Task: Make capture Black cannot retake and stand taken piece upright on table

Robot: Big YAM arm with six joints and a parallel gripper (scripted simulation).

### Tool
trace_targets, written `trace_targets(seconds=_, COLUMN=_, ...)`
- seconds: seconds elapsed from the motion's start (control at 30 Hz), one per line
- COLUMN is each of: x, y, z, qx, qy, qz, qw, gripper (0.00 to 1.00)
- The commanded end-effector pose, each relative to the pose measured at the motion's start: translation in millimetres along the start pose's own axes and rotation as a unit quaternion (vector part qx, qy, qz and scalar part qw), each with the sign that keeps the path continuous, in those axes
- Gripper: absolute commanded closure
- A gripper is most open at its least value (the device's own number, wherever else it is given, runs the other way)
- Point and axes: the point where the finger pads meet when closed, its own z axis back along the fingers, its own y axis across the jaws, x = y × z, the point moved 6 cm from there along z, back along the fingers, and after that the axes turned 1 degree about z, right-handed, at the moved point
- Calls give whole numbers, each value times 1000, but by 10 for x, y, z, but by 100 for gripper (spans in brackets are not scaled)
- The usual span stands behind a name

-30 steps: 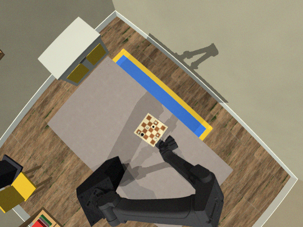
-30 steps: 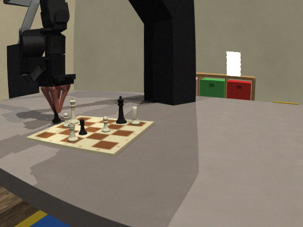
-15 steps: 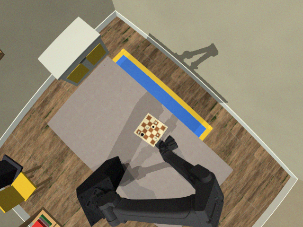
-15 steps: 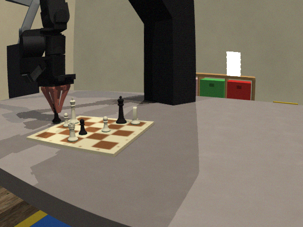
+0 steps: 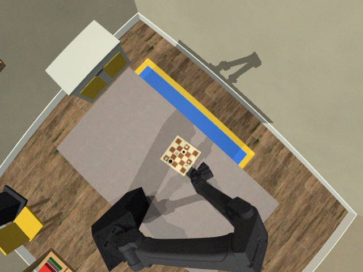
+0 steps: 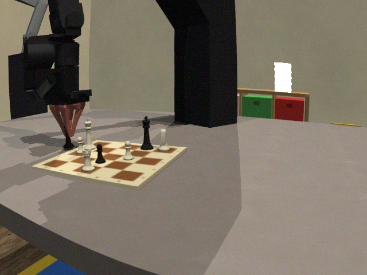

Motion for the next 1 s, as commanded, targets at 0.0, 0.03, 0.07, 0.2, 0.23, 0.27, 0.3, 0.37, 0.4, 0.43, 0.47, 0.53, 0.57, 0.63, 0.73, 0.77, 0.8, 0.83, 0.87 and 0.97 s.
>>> trace_targets(seconds=0.0, x=-106, y=27, z=-21, qx=1, qy=4, qz=6, qw=1000, gripper=100)
trace_targets(seconds=0.03, x=-107, y=30, z=-21, qx=1, qy=4, qz=6, qw=1000, gripper=100)
trace_targets(seconds=0.07, x=-105, y=32, z=-21, qx=1, qy=4, qz=6, qw=1000, gripper=100)
trace_targets(seconds=0.2, x=-84, y=37, z=-24, qx=1, qy=2, qz=7, qw=1000, gripper=100)
trace_targets(seconds=0.23, x=-85, y=40, z=-23, qx=1, qy=2, qz=7, qw=1000, gripper=100)
trace_targets(seconds=0.27, x=-86, y=43, z=-23, qx=1, qy=2, qz=7, qw=1000, gripper=100)
trace_targets(seconds=0.3, x=-87, y=46, z=-23, qx=1, qy=2, qz=7, qw=1000, gripper=100)
trace_targets(seconds=0.37, x=-88, y=48, z=-22, qx=1, qy=2, qz=8, qw=1000, gripper=100)
trace_targets(seconds=0.4, x=-88, y=48, z=-22, qx=1, qy=2, qz=8, qw=1000, gripper=100)
trace_targets(seconds=0.43, x=-88, y=48, z=-22, qx=1, qy=2, qz=8, qw=1000, gripper=100)
trace_targets(seconds=0.47, x=-89, y=49, z=-22, qx=1, qy=2, qz=8, qw=1000, gripper=100)
trace_targets(seconds=0.53, x=-89, y=49, z=-22, qx=1, qy=2, qz=8, qw=1000, gripper=100)
trace_targets(seconds=0.57, x=-89, y=49, z=-22, qx=1, qy=2, qz=8, qw=1000, gripper=100)
trace_targets(seconds=0.63, x=-89, y=49, z=-22, qx=1, qy=2, qz=8, qw=1000, gripper=100)
trace_targets(seconds=0.73, x=-89, y=49, z=-22, qx=1, qy=2, qz=8, qw=1000, gripper=100)
trace_targets(seconds=0.77, x=-89, y=49, z=-22, qx=1, qy=2, qz=8, qw=1000, gripper=100)
trace_targets(seconds=0.8, x=-89, y=49, z=-22, qx=1, qy=2, qz=8, qw=1000, gripper=100)
trace_targets(seconds=0.83, x=-89, y=49, z=-22, qx=1, qy=2, qz=8, qw=1000, gripper=100)
trace_targets(seconds=0.87, x=-89, y=49, z=-22, qx=1, qy=2, qz=8, qw=1000, gripper=100)
trace_targets(seconds=0.97, x=-89, y=49, z=-22, qx=1, qy=2, qz=8, qw=1000, gripper=100)
